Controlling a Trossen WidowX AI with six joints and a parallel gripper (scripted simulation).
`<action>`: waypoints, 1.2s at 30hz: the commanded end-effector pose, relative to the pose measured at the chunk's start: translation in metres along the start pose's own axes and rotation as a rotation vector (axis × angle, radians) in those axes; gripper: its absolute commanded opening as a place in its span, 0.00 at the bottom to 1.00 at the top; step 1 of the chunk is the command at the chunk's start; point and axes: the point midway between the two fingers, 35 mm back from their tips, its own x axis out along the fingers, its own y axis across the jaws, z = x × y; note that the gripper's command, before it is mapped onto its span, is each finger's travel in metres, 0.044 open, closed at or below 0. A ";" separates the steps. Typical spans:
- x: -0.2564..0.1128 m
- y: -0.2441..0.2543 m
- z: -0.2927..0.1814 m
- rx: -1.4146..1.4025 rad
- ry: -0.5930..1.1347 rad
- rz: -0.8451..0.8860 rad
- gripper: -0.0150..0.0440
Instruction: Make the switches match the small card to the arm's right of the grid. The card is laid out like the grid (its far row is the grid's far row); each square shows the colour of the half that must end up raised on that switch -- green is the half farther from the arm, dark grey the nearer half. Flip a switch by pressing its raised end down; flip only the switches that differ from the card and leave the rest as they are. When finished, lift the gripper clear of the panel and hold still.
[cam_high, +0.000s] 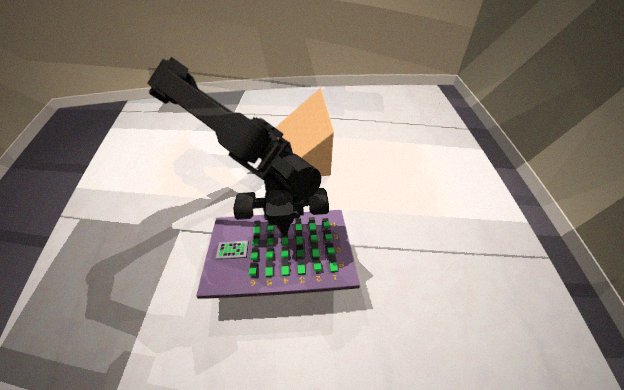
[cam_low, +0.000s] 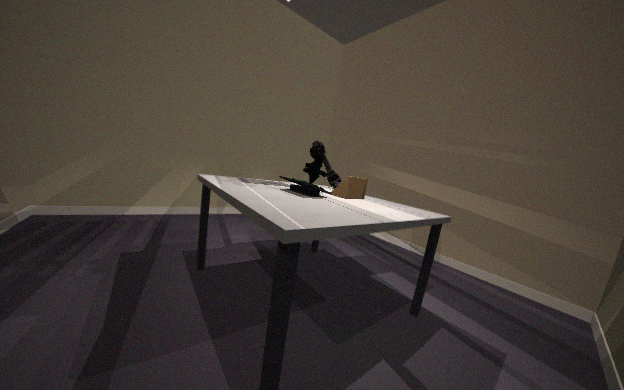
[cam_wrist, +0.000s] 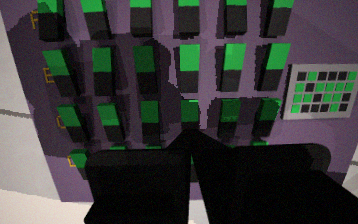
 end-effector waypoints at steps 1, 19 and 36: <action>0.001 0.000 0.000 -0.006 -0.002 -0.003 0.25; -0.006 0.001 0.001 0.000 0.003 0.002 0.25; -0.061 -0.063 0.022 -0.007 0.025 -0.004 0.25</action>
